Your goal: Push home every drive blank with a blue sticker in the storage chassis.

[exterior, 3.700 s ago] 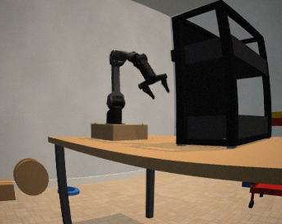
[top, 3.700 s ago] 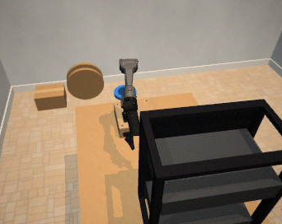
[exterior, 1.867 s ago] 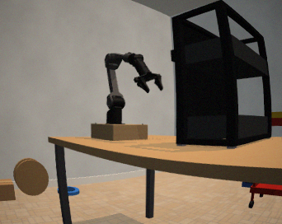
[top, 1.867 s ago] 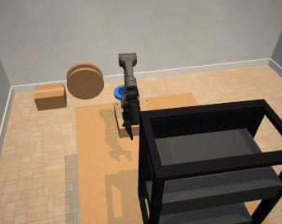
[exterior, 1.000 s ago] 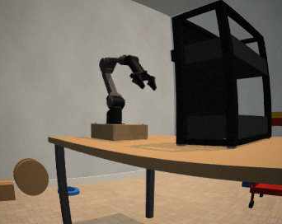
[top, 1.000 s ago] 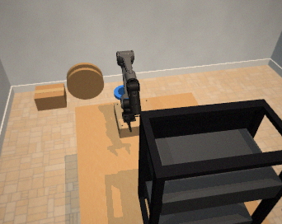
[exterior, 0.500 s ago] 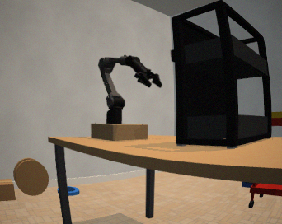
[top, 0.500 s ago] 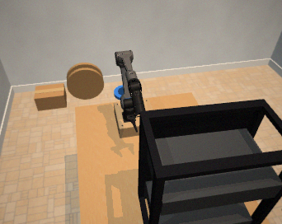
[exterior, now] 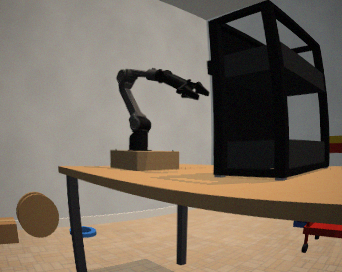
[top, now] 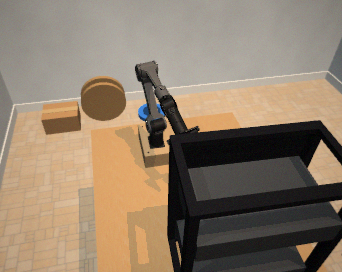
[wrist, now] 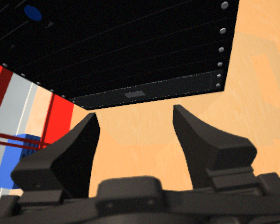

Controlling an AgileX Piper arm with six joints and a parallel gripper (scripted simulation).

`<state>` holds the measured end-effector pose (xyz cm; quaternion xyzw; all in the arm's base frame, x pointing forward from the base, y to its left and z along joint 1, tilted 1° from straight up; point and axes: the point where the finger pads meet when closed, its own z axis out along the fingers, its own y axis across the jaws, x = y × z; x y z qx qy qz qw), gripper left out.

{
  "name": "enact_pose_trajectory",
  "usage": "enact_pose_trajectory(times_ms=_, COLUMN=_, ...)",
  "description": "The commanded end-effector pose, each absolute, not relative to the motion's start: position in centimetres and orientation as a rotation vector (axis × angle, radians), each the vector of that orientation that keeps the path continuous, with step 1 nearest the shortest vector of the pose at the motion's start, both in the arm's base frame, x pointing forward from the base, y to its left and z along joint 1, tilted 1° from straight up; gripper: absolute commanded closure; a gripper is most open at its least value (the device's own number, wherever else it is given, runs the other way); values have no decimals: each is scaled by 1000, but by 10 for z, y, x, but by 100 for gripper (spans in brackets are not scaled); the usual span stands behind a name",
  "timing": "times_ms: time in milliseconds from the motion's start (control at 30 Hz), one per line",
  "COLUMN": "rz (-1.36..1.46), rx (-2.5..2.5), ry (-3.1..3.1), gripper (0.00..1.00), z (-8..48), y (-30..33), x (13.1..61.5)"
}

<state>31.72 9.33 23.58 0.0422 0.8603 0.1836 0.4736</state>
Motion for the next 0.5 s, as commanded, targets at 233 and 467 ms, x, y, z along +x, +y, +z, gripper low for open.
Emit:
enact_pose_trajectory(times_ms=233, rz=672, rx=212, ry=1930, gripper=0, z=269, y=129, x=322)
enact_pose_trajectory(times_ms=467, rz=884, rx=370, ry=1753, gripper=0, z=303, y=151, x=320)
